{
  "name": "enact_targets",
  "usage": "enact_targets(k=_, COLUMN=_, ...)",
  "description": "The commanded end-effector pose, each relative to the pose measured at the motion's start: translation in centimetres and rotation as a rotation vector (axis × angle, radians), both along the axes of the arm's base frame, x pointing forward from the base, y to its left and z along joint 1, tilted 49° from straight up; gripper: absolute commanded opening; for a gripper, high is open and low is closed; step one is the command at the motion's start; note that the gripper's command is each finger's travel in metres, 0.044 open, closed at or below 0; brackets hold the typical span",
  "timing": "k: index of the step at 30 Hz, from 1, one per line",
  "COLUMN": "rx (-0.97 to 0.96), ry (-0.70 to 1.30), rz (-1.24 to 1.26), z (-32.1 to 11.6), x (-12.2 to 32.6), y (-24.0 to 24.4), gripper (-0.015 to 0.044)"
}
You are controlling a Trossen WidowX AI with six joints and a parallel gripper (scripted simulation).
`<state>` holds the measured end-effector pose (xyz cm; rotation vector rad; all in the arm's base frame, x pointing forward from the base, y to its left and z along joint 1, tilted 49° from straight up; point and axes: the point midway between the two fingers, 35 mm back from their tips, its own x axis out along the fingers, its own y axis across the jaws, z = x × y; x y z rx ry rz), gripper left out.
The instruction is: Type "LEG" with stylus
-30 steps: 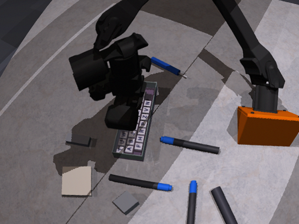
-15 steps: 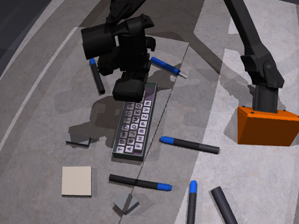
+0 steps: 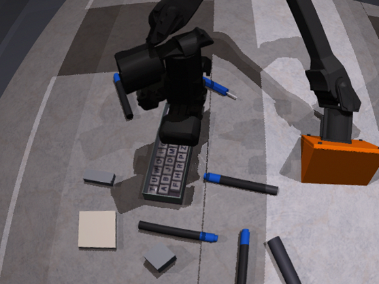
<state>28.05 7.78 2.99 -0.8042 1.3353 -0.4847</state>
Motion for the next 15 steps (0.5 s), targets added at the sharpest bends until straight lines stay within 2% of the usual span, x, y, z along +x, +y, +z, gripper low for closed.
enact_targets(k=1, rx=0.004, ry=-0.001, rz=-0.009, z=-0.1, x=-0.1, y=-0.1, gripper=0.0)
enact_targets(k=4, rx=0.005, ry=-0.001, rz=-0.009, z=-0.7, x=-0.1, y=0.5, gripper=0.0)
enact_targets(k=10, rx=0.008, ry=-0.001, rz=-0.009, z=-5.9, x=-1.1, y=5.0, gripper=0.0)
enact_targets(k=15, rx=0.008, ry=-0.001, rz=-0.009, z=-6.0, x=-1.1, y=5.1, gripper=0.0)
